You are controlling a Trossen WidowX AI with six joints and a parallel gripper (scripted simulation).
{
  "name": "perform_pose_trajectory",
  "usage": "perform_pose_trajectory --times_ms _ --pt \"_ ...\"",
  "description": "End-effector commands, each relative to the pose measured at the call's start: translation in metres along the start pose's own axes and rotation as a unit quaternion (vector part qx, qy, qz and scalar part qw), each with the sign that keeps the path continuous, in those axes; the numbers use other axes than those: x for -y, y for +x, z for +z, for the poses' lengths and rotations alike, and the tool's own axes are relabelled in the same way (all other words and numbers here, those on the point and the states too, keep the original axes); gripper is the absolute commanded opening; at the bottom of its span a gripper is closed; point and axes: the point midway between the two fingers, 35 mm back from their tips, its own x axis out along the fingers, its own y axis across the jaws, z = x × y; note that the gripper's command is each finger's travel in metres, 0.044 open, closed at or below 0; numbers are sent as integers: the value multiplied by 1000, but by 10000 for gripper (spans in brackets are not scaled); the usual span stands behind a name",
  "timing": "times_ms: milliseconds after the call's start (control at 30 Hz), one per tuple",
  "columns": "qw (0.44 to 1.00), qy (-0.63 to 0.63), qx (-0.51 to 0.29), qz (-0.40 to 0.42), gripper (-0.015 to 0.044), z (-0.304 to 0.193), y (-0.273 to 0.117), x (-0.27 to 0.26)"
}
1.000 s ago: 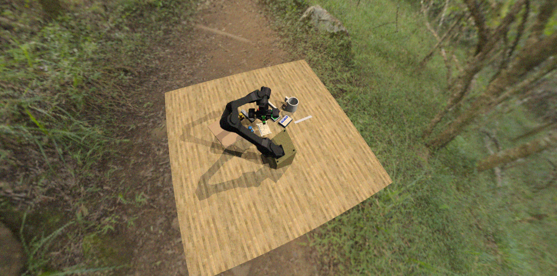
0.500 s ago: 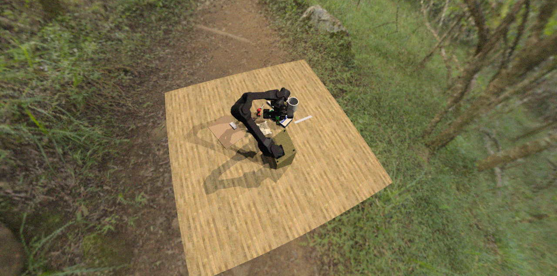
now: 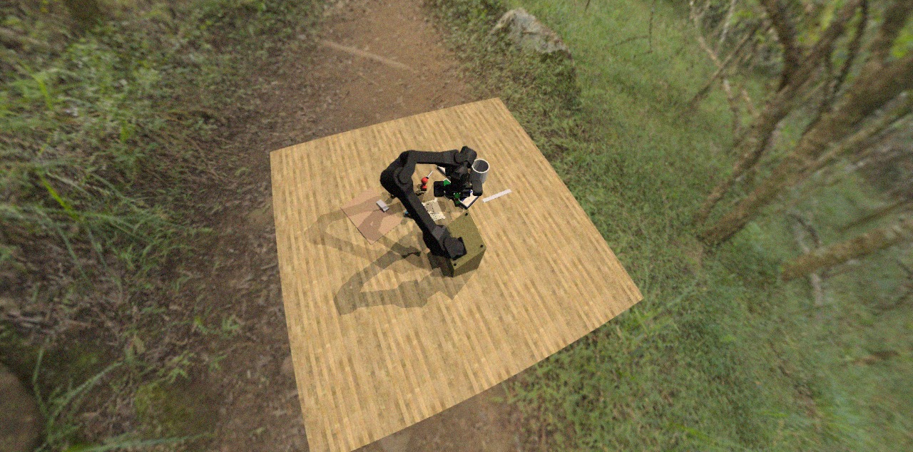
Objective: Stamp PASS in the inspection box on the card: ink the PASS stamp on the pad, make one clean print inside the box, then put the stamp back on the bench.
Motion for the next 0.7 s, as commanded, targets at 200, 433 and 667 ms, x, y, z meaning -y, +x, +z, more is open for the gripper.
perform_pose_trajectory --times_ms 200,433,667 --pt "1000 4 0 2 0 0 17 0" --pt "1000 4 0 2 0 -1 28 -1" --pt "1000 4 -1 3 0 -2 40 -2"
